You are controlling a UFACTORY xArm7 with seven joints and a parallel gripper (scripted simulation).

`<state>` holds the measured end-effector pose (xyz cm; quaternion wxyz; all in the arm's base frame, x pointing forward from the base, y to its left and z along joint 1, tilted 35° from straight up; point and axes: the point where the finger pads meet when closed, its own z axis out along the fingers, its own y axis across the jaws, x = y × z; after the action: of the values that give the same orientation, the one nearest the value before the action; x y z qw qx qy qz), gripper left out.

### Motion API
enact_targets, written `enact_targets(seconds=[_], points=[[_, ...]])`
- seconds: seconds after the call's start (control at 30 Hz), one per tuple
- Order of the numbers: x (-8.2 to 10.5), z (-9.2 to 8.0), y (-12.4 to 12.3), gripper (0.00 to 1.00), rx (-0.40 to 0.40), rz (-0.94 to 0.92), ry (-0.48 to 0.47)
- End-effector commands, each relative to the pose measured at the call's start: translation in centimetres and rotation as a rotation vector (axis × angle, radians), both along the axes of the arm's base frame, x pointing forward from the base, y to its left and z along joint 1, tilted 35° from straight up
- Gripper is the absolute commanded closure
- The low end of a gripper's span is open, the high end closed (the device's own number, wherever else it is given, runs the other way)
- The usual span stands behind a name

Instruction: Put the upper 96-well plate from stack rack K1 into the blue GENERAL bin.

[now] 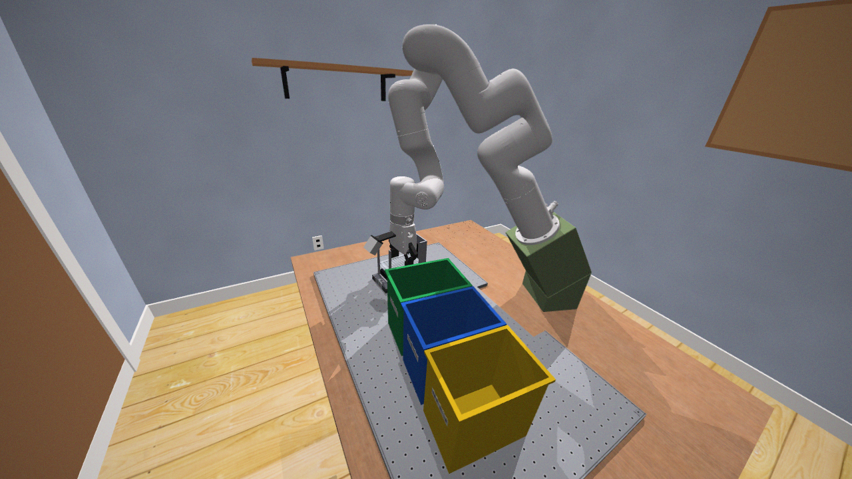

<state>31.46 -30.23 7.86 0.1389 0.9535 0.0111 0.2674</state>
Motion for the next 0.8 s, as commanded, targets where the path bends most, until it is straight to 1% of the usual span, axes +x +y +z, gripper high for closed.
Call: enact_targets(seconds=[0.0,0.33,0.77], points=[[-0.2,0.3,0.1,1.00,0.003,0.001,0.000],[-0.2,0.4,0.1,1.00,0.003,0.001,0.000],[-1.1,1.9,0.5,1.00,0.003,0.001,-0.001]])
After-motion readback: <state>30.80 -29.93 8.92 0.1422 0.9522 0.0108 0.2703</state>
